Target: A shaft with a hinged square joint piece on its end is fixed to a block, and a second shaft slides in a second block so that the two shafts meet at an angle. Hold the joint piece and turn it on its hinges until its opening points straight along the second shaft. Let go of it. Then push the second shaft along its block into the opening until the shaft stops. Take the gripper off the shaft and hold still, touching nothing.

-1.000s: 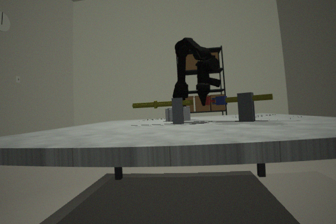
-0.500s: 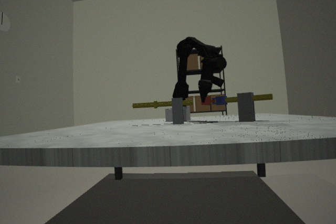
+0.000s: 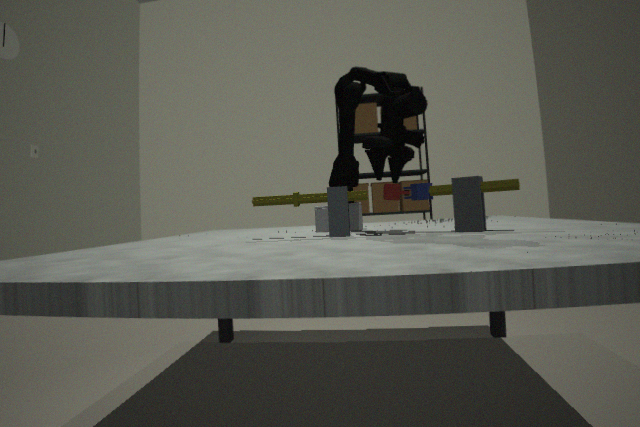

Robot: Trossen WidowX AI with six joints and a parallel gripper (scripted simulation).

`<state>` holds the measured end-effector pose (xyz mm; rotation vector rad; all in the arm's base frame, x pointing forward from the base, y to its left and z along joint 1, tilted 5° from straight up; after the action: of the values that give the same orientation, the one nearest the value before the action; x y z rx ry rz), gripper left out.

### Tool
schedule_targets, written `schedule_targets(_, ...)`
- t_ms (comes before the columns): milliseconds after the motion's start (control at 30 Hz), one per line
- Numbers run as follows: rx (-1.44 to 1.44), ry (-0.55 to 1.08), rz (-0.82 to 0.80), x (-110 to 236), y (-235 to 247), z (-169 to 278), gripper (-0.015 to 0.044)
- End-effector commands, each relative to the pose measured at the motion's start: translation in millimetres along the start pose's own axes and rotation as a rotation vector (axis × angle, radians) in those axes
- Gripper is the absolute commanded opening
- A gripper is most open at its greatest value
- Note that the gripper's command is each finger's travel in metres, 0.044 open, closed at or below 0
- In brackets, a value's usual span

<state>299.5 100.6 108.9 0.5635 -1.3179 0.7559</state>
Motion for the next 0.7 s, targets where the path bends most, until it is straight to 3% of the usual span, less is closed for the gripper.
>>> schedule_targets(0,-0.131,-0.024,-0.009,14,-3,2,0.0440)
schedule_targets(667,-0.810,-0.078,-0.090,76,-9,20,0.0440)
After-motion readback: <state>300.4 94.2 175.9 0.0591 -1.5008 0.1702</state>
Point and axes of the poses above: the point midway between the two fingers, 35 mm back from their tips, its own x axis back along the fingers, its own y axis across the jaws, z = x × y, the point moved 4 cm from there along x, back along the fingers, and after that the axes turned 4 degrees about -x, right-handed, at the moved point
